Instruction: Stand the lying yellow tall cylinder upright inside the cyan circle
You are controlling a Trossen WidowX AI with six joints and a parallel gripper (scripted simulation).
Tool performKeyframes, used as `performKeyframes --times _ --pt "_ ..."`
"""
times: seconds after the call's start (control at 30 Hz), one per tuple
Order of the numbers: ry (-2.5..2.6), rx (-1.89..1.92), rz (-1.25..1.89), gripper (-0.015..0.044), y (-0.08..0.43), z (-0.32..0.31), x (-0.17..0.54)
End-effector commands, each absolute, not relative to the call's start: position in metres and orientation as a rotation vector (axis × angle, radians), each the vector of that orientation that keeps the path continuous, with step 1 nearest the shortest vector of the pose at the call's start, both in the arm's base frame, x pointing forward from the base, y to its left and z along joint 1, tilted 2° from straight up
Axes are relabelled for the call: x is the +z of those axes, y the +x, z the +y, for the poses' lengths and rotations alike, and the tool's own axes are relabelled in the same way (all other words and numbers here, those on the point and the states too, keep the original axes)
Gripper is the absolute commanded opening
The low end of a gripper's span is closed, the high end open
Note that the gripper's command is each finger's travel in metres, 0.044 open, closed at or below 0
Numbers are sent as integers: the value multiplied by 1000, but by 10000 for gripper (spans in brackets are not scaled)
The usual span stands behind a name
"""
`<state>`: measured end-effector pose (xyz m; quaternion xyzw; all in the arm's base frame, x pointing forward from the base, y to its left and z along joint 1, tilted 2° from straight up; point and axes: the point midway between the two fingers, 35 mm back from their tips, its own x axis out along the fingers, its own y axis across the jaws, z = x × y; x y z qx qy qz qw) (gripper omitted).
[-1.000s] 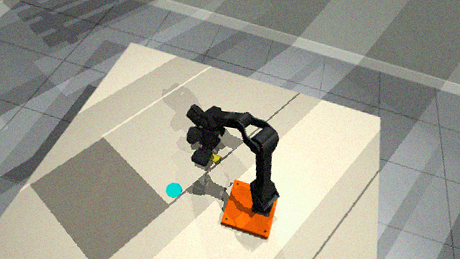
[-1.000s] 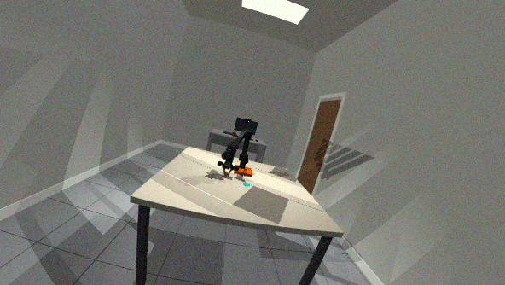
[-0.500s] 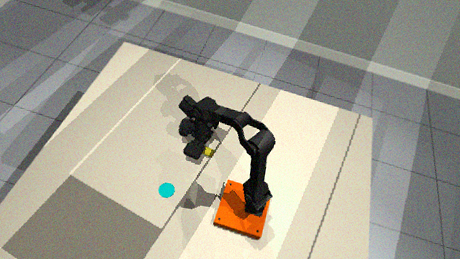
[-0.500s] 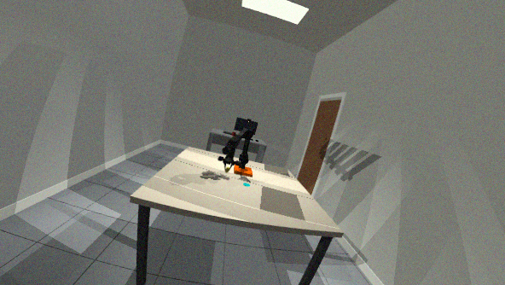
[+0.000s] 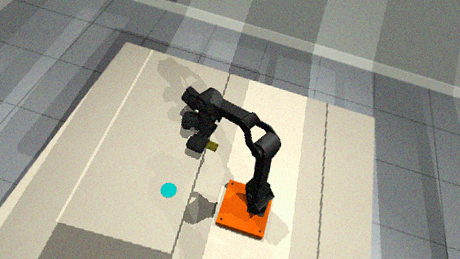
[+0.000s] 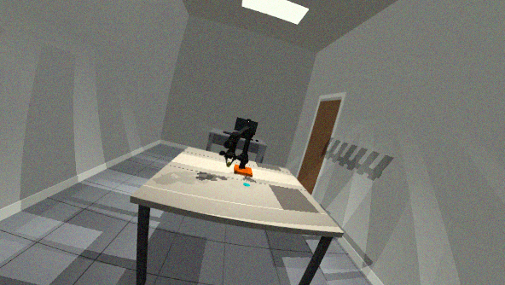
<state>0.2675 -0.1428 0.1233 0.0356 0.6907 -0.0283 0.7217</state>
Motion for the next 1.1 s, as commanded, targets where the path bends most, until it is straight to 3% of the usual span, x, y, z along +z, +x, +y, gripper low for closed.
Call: performKeyframes --times 0.0,1.07 --pt "77 -59 1519 105 266 -142 137" --pt "-233 244 1497 105 310 -66 150"
